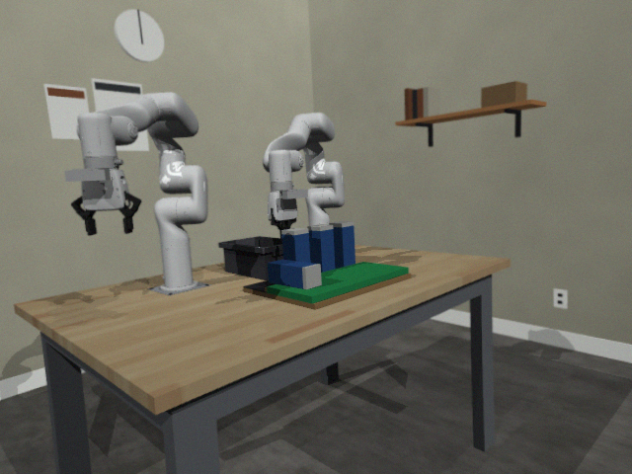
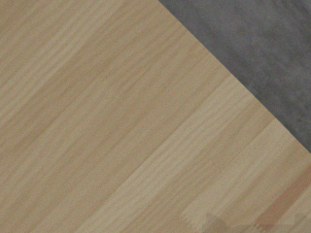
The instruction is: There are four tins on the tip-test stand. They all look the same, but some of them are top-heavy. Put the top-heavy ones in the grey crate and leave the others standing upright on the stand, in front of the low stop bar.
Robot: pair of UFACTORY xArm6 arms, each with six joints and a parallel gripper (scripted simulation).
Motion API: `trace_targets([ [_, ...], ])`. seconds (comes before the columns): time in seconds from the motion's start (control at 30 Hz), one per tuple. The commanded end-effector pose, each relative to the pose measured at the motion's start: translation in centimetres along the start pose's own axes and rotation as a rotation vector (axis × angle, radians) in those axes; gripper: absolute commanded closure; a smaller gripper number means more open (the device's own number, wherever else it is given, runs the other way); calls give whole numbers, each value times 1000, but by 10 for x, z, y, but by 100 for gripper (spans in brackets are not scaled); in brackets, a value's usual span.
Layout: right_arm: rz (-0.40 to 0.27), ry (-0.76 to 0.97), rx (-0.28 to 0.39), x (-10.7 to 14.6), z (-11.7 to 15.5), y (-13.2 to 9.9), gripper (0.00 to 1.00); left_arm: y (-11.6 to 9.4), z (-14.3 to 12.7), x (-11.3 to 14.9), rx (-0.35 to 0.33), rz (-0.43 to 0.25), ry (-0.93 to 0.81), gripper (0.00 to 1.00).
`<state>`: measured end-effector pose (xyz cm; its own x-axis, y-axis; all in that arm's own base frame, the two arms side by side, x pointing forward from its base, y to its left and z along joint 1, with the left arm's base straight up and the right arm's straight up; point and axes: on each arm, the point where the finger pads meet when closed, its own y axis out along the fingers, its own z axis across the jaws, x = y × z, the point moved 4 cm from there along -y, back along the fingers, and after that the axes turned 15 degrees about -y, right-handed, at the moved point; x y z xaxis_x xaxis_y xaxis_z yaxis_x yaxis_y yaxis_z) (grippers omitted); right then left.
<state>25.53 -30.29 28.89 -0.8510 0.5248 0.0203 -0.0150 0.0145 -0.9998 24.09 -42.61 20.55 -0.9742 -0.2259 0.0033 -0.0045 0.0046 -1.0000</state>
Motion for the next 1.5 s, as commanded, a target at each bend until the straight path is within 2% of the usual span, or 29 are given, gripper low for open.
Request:
trace_targets([
  [0.0,4,0,1,-1,0,-2,0,-2,1,4,5,2,1,100],
  [1.1,4,0,1,-1,0,-2,0,-3,0,7,5,2,1,100],
  [1.2,4,0,1,-1,0,-2,0,-11,0,7,5,2,1,100],
  [1.47,4,0,1,-1,0,-2,0,-49,-1,7,5,2,0,100],
])
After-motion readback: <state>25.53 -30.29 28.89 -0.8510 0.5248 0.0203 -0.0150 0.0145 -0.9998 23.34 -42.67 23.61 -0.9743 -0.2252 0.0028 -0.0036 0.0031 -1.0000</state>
